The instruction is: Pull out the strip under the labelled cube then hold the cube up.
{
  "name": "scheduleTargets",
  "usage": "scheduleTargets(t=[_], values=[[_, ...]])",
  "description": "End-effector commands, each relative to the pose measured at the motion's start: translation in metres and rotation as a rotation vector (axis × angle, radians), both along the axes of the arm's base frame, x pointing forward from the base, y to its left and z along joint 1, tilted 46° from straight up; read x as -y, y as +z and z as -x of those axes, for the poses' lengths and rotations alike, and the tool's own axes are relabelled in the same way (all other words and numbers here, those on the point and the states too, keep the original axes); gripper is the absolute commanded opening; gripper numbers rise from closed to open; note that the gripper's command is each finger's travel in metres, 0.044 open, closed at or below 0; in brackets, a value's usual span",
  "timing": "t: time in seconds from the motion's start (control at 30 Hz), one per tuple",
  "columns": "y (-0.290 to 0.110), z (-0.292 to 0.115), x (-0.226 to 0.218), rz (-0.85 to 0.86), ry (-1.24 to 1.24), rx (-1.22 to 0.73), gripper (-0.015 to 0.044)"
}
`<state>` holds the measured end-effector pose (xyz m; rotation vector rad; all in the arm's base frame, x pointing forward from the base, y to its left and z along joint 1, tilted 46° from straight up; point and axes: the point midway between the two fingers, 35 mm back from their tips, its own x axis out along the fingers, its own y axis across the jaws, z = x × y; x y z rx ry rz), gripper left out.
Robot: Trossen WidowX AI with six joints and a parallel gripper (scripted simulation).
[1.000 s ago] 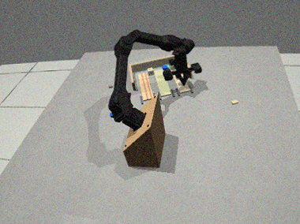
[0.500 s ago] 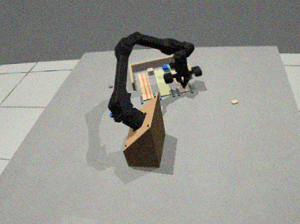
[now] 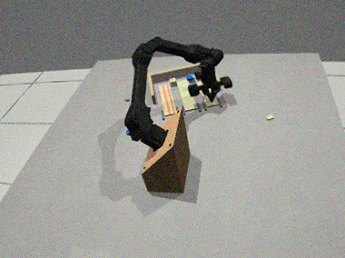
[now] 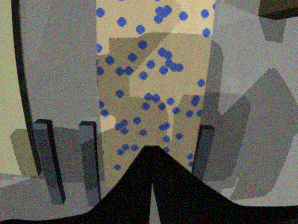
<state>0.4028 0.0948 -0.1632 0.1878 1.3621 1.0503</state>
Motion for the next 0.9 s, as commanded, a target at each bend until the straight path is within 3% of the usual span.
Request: scheduleTargets(t=[0.0, 0.87], values=[[-0.0004, 0.0002, -0.001, -0.005, -0.003, -0.003, 0.0], [-0.002, -0.0003, -0.0026, -0.005, -0.003, -0.003, 0.0]])
